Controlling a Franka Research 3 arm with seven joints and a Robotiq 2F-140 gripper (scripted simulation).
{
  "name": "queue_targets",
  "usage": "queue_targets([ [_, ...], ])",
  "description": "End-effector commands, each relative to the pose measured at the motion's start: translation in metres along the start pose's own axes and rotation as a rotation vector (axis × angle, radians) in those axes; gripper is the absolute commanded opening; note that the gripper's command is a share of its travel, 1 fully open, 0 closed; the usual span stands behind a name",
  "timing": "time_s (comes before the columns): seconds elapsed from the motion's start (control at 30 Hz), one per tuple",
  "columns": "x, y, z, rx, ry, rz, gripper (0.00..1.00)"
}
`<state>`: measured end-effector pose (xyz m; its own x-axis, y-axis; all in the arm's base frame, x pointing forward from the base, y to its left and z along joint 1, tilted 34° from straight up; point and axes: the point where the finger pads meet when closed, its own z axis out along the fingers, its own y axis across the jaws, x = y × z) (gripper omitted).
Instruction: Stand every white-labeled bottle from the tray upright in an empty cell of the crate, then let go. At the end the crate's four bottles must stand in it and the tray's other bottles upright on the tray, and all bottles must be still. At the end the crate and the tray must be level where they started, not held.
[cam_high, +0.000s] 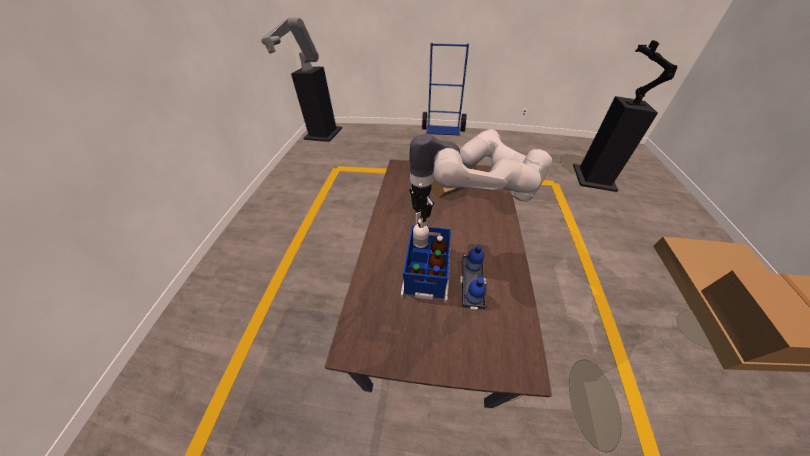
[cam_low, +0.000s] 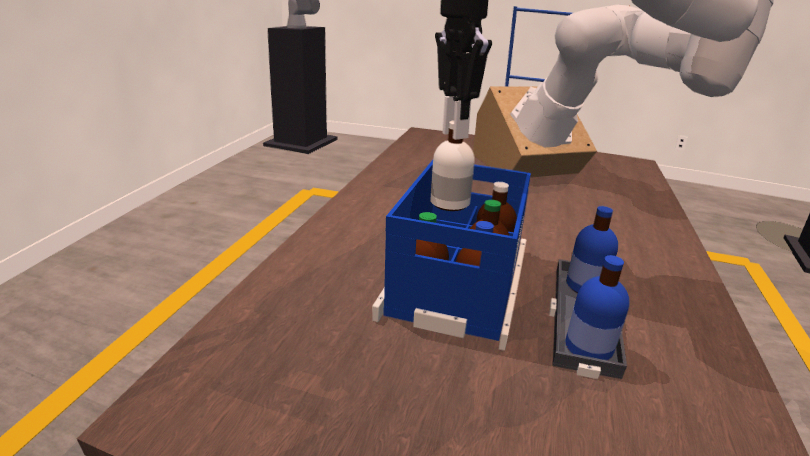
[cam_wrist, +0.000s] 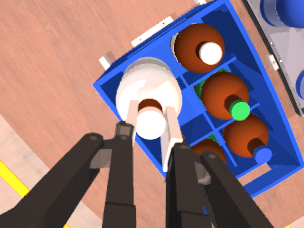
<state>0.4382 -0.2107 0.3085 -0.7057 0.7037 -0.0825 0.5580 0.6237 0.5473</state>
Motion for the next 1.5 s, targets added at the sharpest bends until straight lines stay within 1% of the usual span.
queue_targets([
  [0.0, -0.002, -0.002, -0.002, 0.002, -0.011, -0.003, 0.00],
  [0.73, -0.002, -0.002, 0.002, 0.002, -0.011, -0.003, 0.00],
  [1.47, -0.003, -0.002, 0.024, 0.002, -0.011, -0.003, 0.00],
])
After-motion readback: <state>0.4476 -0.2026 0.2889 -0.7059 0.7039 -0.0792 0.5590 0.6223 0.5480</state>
